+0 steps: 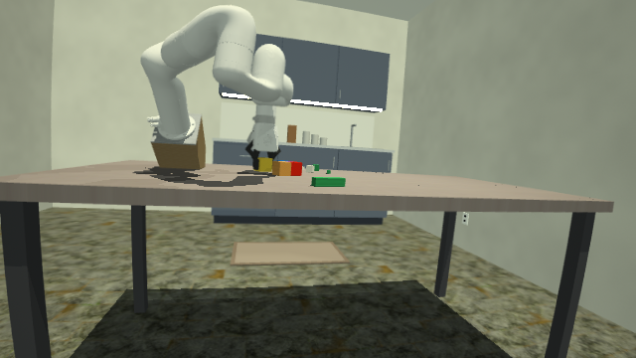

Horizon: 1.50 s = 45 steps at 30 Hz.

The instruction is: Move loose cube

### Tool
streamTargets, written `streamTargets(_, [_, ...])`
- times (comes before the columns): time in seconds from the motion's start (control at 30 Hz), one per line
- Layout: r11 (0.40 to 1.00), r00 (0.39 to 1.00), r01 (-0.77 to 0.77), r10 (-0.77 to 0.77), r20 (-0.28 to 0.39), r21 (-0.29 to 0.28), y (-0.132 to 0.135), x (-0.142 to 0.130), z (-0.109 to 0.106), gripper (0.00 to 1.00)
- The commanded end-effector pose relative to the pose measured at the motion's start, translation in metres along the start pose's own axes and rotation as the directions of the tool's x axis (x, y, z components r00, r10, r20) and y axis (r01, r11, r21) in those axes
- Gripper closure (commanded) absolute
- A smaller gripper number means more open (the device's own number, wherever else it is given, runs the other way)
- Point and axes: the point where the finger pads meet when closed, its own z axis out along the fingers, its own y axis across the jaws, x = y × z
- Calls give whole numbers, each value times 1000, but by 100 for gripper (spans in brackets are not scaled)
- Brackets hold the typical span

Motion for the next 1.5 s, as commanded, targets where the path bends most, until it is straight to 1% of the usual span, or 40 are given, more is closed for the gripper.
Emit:
streamTargets(0.0, [1000,1000,1,-1,0,-5,1,0,2,100])
streamTargets(0.37, [1000,1000,1,-1,0,-5,1,0,6,100])
streamTargets(1.07, [1000,1000,1,-1,0,-5,1,0,7,100])
streamTargets(1.1, [1000,1000,1,-1,0,-5,1,0,7,18])
streamTargets(1.47, [1000,1000,1,-1,0,-5,1,0,7,18])
